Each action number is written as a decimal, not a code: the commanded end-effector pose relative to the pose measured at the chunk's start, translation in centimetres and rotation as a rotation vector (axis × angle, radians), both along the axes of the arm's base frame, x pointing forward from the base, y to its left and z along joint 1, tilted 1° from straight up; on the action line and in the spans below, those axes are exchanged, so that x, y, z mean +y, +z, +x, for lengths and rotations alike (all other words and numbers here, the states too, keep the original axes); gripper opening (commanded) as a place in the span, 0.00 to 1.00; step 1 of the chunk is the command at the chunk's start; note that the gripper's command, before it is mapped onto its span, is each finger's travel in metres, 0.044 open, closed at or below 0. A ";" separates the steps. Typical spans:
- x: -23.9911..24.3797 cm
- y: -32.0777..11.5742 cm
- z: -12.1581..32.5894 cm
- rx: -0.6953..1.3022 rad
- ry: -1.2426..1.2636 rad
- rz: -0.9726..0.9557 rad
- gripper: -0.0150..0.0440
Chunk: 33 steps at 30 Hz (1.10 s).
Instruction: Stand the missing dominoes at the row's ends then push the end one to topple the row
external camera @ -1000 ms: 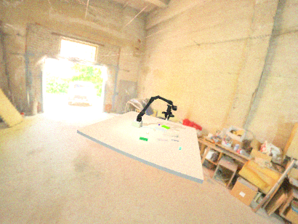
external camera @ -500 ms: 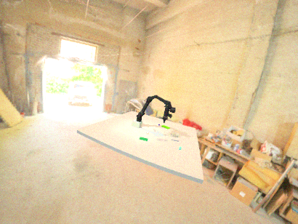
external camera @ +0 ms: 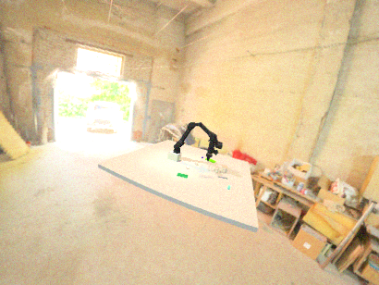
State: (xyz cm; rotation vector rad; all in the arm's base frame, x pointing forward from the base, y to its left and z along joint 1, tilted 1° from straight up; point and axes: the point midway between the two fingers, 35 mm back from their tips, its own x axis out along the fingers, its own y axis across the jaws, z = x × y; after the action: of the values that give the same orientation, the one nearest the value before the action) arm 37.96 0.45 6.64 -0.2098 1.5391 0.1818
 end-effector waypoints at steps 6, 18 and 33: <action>-0.1 -5.1 -0.4 0.005 -0.004 0.000 0.44; -0.1 -7.0 -0.7 0.005 -0.004 0.000 0.44; -0.1 -7.0 -0.7 0.005 -0.004 0.000 0.93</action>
State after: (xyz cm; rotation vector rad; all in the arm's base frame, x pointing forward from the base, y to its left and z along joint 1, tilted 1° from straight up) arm 37.22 0.33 -0.32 -0.2068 1.5453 0.1805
